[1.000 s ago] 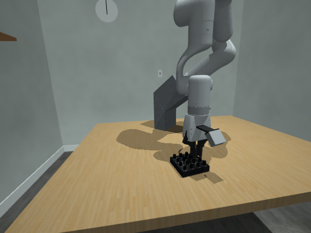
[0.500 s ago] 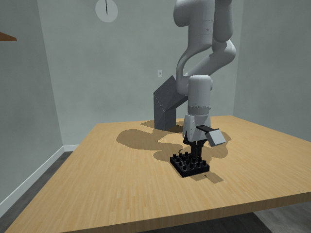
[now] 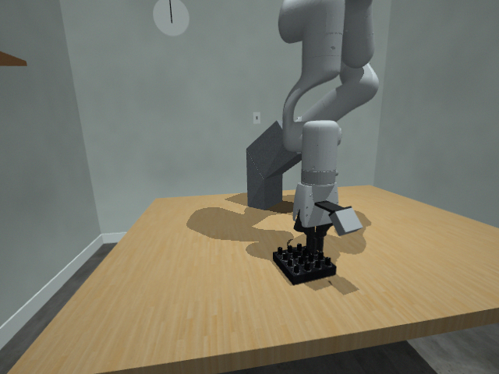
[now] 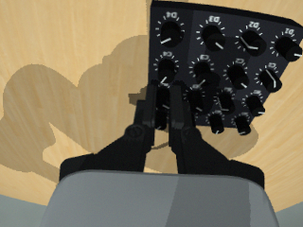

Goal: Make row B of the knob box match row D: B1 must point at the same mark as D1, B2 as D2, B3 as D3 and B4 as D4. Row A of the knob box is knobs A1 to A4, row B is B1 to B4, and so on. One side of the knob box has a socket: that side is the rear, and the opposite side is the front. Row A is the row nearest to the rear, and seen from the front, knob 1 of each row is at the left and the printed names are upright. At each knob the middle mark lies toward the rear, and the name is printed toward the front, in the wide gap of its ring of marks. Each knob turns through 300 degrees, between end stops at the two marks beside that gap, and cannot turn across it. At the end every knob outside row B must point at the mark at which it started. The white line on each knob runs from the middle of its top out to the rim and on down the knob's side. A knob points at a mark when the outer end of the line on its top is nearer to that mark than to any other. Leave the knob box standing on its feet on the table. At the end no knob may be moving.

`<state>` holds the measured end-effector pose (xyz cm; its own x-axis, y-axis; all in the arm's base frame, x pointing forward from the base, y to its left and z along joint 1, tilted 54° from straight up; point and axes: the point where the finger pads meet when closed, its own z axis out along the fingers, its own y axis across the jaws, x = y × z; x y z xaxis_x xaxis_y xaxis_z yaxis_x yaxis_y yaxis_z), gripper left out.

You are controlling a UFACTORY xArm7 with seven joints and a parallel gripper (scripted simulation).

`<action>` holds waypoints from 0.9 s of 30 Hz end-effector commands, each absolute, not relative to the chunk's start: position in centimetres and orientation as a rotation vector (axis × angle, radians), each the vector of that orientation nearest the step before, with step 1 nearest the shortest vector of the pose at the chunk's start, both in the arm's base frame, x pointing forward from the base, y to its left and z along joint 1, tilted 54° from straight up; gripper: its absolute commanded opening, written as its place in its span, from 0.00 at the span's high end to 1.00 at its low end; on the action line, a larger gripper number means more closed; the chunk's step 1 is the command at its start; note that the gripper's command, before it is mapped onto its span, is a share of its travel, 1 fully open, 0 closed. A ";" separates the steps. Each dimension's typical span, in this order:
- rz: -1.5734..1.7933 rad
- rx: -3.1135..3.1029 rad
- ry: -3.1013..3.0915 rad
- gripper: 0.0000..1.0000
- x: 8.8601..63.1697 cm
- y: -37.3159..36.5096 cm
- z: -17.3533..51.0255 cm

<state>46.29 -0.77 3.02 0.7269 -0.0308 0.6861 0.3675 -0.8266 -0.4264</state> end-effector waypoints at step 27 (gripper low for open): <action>-0.948 -2.377 -0.223 0.92 46.3 -0.9 3.0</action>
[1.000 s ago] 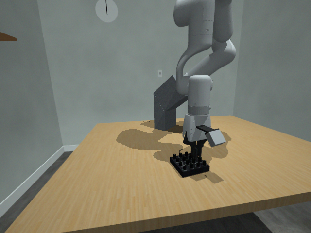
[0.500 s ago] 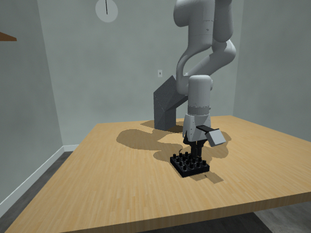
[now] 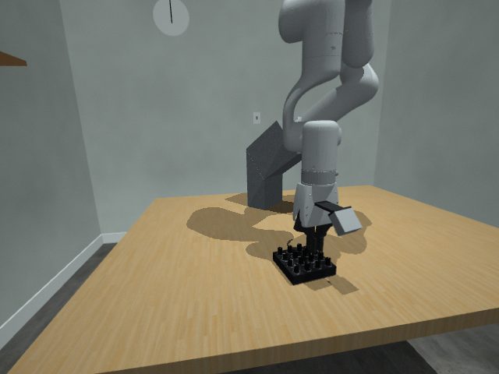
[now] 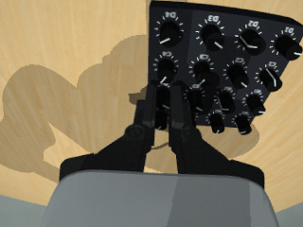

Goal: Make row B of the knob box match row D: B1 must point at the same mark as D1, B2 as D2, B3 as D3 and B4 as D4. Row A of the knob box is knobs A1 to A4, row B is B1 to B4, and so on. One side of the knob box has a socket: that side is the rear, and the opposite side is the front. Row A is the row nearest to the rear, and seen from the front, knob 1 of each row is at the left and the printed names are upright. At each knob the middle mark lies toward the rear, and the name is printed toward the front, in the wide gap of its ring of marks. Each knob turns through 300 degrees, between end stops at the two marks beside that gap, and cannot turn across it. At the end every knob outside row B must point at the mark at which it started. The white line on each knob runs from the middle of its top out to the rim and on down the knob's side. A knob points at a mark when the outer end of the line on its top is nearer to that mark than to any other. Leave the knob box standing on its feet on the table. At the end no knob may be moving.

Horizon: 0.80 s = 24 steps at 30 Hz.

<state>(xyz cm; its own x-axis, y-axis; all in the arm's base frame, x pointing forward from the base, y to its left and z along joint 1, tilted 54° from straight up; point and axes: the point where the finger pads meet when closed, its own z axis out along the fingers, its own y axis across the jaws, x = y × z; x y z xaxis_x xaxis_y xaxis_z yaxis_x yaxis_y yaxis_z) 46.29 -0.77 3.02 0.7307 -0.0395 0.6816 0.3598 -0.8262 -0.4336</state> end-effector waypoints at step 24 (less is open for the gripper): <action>-0.817 -2.332 0.102 0.92 46.3 -0.9 3.0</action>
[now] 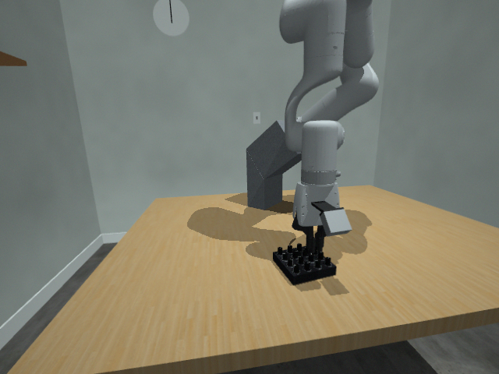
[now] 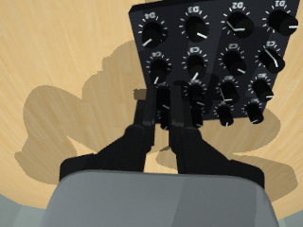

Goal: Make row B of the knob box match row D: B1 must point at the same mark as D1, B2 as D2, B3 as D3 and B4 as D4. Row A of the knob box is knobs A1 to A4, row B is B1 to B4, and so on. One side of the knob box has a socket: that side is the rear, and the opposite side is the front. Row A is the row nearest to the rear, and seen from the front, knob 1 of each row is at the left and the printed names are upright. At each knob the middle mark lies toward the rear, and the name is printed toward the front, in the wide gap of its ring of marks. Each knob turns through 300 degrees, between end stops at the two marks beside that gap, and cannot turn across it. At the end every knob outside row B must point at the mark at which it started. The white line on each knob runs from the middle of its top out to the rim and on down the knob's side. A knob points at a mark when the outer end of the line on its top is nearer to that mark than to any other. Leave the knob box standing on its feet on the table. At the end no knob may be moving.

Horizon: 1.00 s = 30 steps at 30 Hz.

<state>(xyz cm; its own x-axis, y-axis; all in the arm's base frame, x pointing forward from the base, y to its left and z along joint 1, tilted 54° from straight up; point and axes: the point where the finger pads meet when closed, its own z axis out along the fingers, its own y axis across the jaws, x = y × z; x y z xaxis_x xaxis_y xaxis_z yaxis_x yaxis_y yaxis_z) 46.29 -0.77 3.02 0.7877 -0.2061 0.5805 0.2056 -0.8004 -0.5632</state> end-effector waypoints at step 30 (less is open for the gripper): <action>-0.481 -2.094 0.809 0.92 46.3 -0.9 3.0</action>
<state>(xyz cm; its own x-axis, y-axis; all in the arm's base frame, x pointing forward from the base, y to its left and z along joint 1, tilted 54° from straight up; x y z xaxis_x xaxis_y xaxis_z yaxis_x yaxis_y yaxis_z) 46.28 -0.76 3.01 0.7648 -0.6245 0.1584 -0.2761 -0.5399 -0.7952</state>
